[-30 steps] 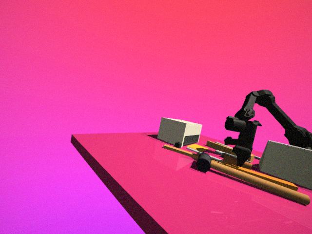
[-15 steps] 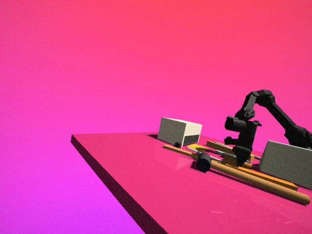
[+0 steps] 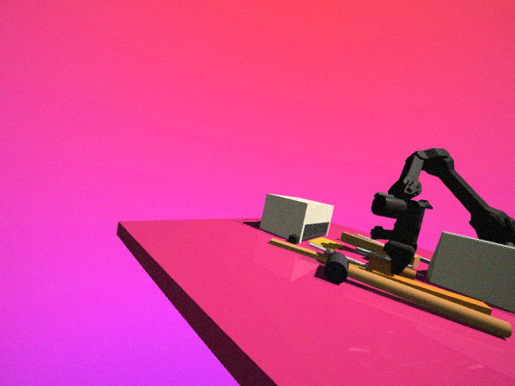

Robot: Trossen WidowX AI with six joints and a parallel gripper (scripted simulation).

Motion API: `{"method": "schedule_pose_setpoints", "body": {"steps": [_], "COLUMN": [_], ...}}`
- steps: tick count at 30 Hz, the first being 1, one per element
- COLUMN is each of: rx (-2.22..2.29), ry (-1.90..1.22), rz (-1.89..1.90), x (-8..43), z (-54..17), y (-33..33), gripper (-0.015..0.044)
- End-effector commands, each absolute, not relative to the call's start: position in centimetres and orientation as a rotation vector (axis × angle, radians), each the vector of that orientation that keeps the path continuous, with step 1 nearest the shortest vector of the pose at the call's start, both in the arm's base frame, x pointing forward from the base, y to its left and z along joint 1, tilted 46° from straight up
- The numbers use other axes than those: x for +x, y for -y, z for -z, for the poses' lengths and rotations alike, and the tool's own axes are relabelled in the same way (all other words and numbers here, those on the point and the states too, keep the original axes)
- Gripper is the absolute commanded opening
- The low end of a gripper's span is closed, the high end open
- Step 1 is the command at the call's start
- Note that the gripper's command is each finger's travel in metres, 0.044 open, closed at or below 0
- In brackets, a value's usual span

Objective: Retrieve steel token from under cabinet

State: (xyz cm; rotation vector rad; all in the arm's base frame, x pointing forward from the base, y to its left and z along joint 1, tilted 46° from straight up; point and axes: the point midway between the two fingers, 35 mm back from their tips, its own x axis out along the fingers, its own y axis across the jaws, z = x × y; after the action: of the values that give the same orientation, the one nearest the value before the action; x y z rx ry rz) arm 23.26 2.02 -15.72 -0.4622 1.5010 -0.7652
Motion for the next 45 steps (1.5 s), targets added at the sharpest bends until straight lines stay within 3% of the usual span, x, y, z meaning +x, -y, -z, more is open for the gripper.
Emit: {"method": "schedule_pose_setpoints", "body": {"steps": [1,10,14,45], "rx": [-0.461,-0.461,-0.461,-0.467], "ry": [-1.501,-1.501,-1.501,-1.503], "rz": [0.765,0.765,0.765,0.767], "x": [23.3,23.3,23.3,26.9], "z": [15.7,15.7,15.7,15.5], "y": [-2.1,-2.1,-2.1,-1.4], "gripper": [0.0165,0.0105,0.0,0.0]}}
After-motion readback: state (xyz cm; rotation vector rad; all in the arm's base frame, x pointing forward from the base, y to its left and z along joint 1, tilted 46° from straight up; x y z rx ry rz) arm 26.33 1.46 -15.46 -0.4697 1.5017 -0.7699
